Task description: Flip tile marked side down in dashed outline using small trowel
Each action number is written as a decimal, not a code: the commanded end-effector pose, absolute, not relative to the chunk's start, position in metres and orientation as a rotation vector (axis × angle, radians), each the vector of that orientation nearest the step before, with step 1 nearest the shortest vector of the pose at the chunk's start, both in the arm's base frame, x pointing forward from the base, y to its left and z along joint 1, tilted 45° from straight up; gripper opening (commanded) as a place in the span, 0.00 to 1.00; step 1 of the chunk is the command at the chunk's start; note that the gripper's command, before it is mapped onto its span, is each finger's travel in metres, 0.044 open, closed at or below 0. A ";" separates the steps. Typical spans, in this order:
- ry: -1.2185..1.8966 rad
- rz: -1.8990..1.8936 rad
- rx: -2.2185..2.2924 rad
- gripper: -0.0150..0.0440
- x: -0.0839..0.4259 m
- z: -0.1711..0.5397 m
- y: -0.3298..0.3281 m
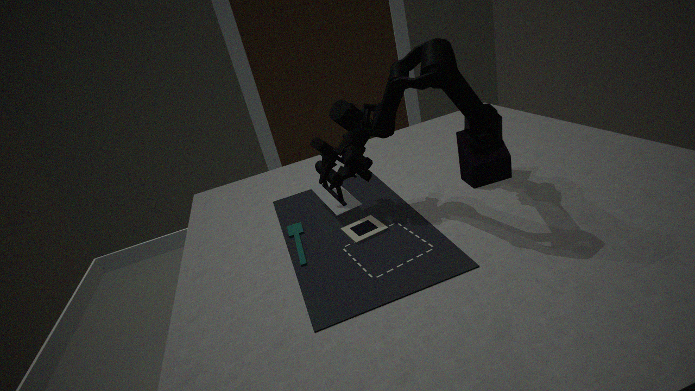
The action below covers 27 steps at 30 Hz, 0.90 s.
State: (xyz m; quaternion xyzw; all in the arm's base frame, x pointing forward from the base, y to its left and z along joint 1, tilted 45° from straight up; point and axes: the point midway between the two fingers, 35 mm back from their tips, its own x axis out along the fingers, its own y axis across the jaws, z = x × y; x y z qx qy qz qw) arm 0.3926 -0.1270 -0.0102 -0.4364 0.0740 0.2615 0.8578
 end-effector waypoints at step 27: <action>0.138 0.541 -0.937 0.25 0.399 -0.036 -0.104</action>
